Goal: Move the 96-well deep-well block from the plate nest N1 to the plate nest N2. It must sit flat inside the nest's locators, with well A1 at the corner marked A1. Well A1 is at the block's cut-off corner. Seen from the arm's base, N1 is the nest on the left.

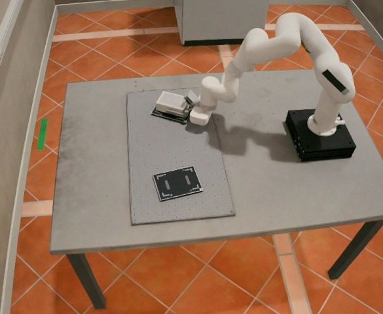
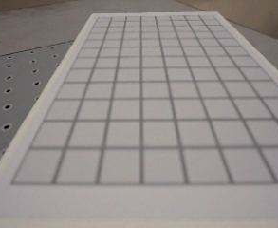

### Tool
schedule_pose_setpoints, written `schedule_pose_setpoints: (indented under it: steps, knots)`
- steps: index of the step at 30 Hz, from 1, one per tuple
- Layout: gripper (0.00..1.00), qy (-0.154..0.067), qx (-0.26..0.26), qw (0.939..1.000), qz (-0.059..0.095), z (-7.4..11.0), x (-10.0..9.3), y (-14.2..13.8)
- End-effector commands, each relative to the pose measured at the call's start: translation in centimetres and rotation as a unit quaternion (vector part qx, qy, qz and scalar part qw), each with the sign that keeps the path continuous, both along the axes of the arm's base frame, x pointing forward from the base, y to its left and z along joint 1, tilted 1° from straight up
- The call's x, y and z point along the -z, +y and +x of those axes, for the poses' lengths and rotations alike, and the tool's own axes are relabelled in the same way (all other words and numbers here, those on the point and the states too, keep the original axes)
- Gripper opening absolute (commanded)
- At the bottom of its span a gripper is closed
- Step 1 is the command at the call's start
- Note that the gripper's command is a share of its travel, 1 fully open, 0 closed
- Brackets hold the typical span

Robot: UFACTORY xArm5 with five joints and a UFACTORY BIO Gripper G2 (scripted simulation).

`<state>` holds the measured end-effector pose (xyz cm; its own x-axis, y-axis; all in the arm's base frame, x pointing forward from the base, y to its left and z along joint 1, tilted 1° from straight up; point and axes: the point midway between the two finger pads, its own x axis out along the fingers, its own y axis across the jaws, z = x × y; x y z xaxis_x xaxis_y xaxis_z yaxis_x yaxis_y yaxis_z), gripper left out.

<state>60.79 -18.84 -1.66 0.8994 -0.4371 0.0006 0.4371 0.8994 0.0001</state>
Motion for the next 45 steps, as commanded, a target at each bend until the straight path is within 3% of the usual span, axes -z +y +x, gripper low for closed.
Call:
schedule_pose_setpoints:
  steps: [1,45]
  knots:
    - [0.00,-0.001,0.000,1.0000,-0.005,0.13,-0.13,-0.03]
    - [0.00,-0.001,0.000,1.0000,-0.005,0.13,0.51,-0.04]
